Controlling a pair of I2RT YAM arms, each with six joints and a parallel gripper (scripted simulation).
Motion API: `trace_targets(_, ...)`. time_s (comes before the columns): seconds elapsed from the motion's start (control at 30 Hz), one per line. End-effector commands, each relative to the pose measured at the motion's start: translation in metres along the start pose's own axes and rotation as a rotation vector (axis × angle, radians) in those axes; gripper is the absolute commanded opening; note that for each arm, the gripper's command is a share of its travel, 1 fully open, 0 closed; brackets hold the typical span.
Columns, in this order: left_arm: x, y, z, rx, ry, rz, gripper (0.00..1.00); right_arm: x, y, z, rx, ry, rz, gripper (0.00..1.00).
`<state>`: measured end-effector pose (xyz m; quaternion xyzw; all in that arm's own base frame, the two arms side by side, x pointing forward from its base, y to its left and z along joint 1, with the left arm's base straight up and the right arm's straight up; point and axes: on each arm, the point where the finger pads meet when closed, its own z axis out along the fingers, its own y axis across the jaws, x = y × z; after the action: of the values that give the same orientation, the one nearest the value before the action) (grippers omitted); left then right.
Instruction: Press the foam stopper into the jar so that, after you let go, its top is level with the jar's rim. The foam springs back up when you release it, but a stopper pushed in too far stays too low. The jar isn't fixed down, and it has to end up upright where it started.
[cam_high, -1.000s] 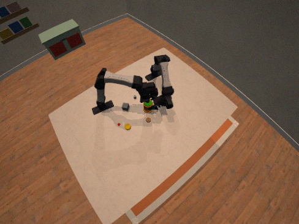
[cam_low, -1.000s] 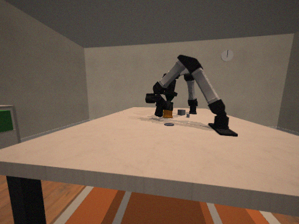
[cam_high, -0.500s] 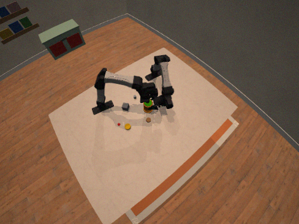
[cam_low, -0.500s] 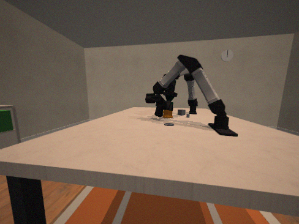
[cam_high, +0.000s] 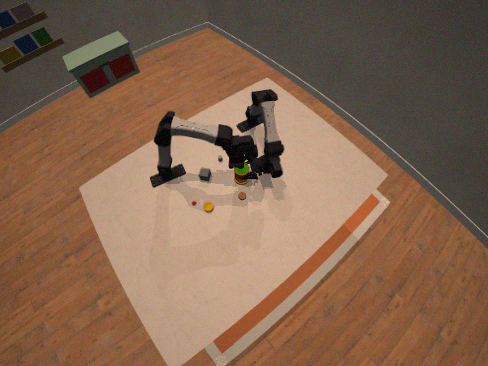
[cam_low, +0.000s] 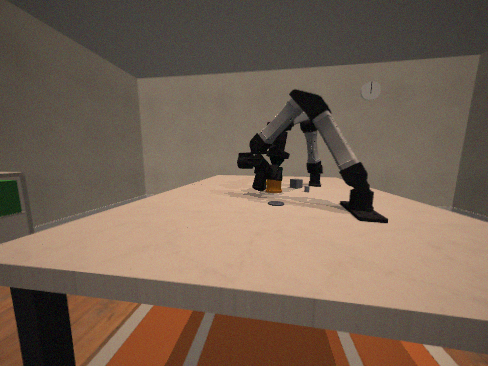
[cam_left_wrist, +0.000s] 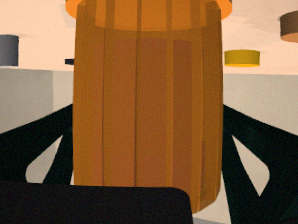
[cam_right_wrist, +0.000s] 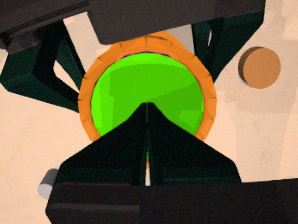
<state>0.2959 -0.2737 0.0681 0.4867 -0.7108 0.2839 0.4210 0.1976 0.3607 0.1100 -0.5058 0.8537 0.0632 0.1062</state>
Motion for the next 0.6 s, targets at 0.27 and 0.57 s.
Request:
trace_targets(0.27,0.0143,-0.0114,-0.0130,0.032,0.019,0.046,0.64,0.0073,0.0017,0.0167,-0.001,0.029,-0.009,0.00)
trace_targets(0.57,0.0143,-0.0114,-0.0130,0.032,0.019,0.046,0.64,0.0095,0.0014,0.0203,0.000,0.035,-0.009,0.00)
